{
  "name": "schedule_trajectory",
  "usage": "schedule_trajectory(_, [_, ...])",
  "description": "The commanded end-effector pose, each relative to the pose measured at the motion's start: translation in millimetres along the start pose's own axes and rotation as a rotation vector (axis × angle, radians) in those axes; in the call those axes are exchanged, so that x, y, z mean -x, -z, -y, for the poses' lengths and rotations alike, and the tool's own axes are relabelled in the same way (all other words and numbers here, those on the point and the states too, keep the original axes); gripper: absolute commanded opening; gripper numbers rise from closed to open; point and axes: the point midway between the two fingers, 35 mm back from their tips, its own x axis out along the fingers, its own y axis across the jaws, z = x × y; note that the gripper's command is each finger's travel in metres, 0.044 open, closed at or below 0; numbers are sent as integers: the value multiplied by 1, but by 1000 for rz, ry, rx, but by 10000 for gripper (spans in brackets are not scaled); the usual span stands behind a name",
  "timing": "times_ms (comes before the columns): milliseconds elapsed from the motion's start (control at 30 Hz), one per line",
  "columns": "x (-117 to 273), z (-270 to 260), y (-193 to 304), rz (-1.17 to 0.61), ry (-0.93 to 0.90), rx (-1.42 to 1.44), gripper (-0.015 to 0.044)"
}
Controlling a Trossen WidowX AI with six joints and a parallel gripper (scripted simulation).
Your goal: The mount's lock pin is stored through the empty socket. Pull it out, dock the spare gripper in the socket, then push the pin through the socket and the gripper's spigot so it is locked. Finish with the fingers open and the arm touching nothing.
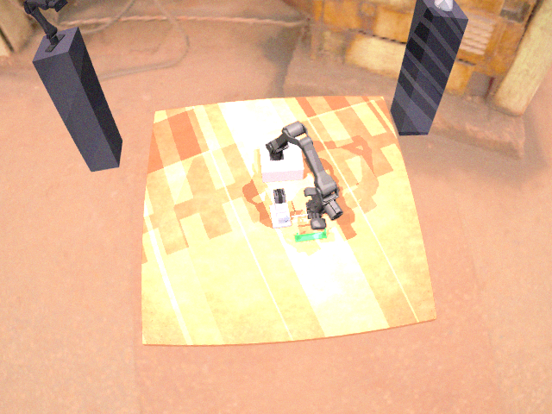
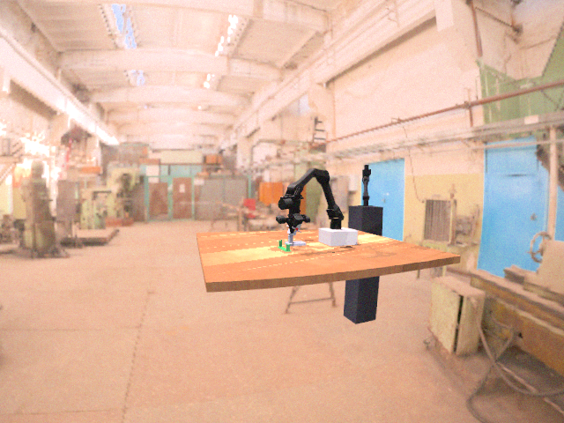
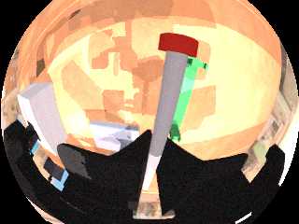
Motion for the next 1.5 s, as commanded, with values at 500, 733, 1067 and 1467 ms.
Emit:
schedule_trajectory(500, [7, -52, 2, 6, -1, 0, 0])
schedule_trajectory(733, [-13, -52, -4, 7, -3, 1, 0])
schedule_trajectory(1067, [-44, -53, -12, 10, -4, 0, 0])
schedule_trajectory(1467, [-44, -53, -2, 10, -6, 0, 0])
